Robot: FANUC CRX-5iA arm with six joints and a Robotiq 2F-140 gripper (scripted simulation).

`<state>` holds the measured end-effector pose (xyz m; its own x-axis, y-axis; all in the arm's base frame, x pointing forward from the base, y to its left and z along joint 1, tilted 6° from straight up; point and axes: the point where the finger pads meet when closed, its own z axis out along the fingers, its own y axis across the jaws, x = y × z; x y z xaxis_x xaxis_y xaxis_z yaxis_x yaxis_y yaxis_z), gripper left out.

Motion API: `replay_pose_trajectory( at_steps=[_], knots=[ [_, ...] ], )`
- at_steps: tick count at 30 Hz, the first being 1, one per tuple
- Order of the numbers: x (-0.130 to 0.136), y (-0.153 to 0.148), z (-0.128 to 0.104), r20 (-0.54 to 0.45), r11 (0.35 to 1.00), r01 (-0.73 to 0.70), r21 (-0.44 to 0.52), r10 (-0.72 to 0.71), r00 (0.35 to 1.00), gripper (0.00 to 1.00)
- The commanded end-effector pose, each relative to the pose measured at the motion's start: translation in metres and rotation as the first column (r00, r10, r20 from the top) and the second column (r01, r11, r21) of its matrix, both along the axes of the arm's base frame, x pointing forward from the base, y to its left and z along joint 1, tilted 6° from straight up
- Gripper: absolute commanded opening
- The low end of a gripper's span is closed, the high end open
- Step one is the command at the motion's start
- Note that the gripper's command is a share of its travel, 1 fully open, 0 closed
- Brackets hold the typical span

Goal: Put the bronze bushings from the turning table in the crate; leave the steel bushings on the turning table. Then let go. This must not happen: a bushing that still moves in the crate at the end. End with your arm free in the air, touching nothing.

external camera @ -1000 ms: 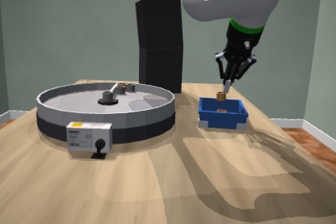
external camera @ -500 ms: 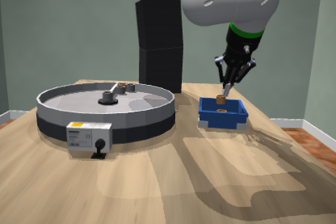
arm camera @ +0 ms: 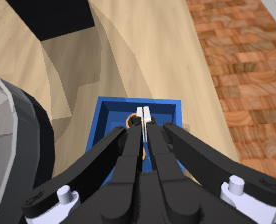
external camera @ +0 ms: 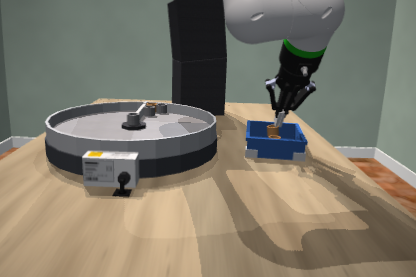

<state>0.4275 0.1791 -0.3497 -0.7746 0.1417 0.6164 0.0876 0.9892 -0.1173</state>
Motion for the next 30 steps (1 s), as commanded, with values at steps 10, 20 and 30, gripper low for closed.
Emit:
replay_pose_trajectory(
  at_steps=[10,20,30],
  knots=[
    [0.0004,-0.0008,-0.0081,0.000,1.000,0.000,0.000,0.000,1.000,0.00],
    [0.0004,-0.0008,-0.0084,0.000,1.000,0.000,0.000,0.000,1.000,0.00],
    [0.0004,-0.0008,-0.0084,0.000,1.000,0.000,0.000,0.000,1.000,0.00]
  ],
)
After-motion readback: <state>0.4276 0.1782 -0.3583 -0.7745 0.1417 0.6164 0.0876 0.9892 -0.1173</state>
